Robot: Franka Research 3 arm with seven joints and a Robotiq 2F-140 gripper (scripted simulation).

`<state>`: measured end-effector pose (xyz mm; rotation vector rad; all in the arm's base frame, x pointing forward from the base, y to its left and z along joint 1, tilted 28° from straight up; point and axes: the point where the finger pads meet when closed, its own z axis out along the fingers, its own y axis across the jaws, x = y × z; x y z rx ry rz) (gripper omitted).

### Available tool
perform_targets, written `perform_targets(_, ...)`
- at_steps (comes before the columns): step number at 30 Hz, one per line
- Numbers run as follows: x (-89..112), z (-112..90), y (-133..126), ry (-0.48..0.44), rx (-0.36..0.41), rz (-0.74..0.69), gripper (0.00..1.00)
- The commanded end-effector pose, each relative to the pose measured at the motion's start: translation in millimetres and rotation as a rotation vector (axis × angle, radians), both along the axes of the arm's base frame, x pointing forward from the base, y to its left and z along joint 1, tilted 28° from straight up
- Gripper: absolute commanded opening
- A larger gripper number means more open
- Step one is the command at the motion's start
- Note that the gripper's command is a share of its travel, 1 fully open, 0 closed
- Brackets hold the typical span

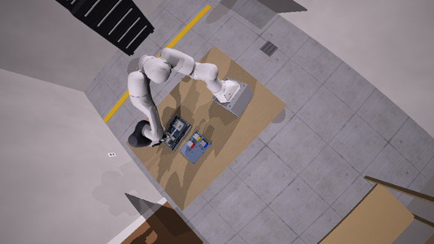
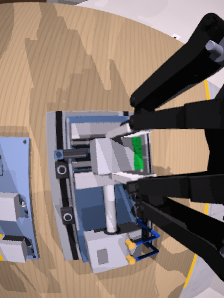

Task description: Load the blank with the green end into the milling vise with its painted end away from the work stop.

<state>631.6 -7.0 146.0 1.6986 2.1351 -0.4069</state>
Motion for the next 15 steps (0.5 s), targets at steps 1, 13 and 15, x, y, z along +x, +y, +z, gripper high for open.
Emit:
perform_targets(1, 0.7, -0.2, -0.6, -0.004, 0.0, -0.004, 0.0)
perform_targets(13, 0.5, -0.8, -0.6, -0.002, 0.0, -0.002, 0.0)
perform_targets(15, 0.8, -1.2, -0.9, -0.004, 0.0, -0.003, 0.0)
